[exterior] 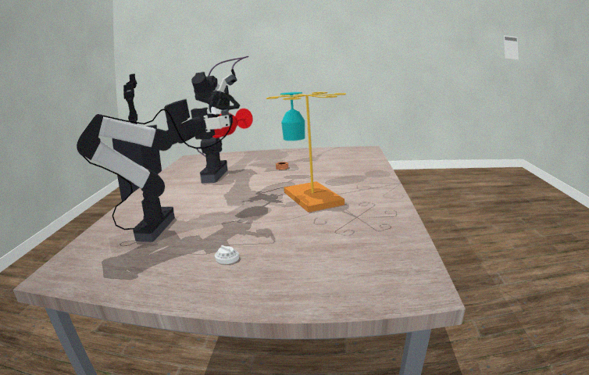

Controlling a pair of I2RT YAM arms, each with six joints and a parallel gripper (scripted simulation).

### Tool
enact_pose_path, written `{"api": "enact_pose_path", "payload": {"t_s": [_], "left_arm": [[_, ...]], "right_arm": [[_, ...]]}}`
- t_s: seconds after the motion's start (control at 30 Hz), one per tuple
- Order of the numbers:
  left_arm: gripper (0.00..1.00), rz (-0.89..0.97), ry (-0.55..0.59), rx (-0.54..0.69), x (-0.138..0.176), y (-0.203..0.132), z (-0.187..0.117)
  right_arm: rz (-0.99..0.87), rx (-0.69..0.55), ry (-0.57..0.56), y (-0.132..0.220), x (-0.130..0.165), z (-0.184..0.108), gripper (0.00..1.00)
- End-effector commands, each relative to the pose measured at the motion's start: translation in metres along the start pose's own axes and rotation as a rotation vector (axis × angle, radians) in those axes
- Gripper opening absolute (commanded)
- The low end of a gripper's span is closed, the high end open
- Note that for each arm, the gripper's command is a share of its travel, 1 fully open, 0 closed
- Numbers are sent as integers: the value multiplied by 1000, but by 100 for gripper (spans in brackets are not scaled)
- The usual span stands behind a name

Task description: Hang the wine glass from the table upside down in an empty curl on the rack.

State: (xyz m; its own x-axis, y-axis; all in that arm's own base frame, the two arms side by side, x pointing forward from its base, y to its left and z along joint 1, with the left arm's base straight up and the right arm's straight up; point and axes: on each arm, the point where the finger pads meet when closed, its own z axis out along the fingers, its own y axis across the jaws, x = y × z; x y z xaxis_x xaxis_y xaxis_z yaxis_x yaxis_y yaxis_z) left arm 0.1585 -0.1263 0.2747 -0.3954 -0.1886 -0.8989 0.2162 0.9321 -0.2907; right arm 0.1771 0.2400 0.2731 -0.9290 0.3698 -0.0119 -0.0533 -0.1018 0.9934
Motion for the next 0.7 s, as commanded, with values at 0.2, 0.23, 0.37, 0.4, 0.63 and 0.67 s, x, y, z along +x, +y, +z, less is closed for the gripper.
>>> {"api": "enact_pose_path", "payload": {"t_s": [0.2,0.23,0.37,0.4,0.63,0.67], "left_arm": [[15,189,-37,-30,25,-7,-4],[15,213,-53,-22,25,-11,-5],[15,295,-70,5,36,-20,-8],[15,301,-80,16,34,-25,-10],[15,332,-71,43,39,-33,-13],[15,360,-56,35,46,-30,-11]], "right_arm": [[-46,-65,5,26,1,0,0],[-46,-65,5,26,1,0,0],[-46,-65,5,26,1,0,0],[-46,-65,5,26,1,0,0],[-46,-65,5,26,1,0,0],[-46,-65,5,26,1,0,0]]}}
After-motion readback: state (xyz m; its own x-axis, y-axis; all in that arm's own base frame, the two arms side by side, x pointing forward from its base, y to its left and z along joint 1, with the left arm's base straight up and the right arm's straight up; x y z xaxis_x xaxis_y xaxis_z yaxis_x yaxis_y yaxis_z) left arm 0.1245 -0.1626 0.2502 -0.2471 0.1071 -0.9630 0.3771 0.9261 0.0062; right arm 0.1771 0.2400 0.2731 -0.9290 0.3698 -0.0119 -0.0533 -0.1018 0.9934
